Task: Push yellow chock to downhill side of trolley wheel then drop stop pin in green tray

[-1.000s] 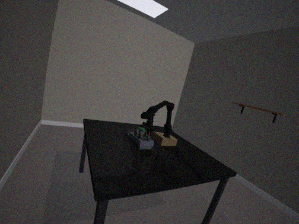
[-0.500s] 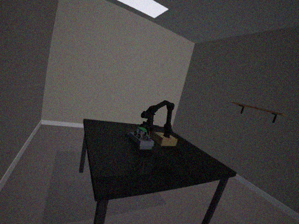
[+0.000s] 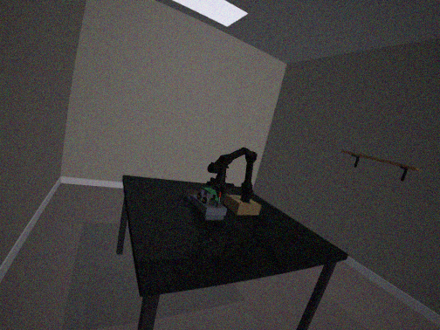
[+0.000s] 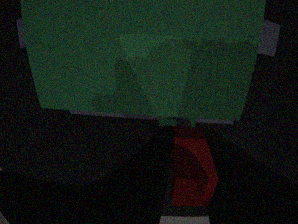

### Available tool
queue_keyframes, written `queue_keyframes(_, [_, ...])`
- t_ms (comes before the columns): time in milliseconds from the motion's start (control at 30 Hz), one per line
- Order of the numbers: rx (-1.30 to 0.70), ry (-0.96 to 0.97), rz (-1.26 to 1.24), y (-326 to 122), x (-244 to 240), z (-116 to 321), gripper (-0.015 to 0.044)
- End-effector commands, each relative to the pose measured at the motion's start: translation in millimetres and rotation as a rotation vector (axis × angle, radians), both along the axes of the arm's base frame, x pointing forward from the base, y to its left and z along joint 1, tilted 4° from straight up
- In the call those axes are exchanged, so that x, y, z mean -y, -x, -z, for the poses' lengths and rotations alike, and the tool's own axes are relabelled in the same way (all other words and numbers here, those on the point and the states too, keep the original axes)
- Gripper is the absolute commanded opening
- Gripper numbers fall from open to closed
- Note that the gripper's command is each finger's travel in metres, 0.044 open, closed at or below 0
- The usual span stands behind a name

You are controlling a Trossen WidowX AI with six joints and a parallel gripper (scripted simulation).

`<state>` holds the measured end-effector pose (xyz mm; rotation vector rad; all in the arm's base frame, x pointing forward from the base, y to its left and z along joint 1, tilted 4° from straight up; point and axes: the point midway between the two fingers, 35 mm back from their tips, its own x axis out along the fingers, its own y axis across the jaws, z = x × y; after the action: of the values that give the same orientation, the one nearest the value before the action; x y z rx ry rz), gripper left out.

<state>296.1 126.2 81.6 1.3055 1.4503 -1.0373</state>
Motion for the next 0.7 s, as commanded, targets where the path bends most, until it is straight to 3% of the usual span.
queue_keyframes(0, [0.006, -0.005, -0.004, -0.5, -0.2, -5.4, 0.0])
queue_keyframes(667, [0.006, -0.005, -0.004, -0.8, 1.2, -14.5, 0.0])
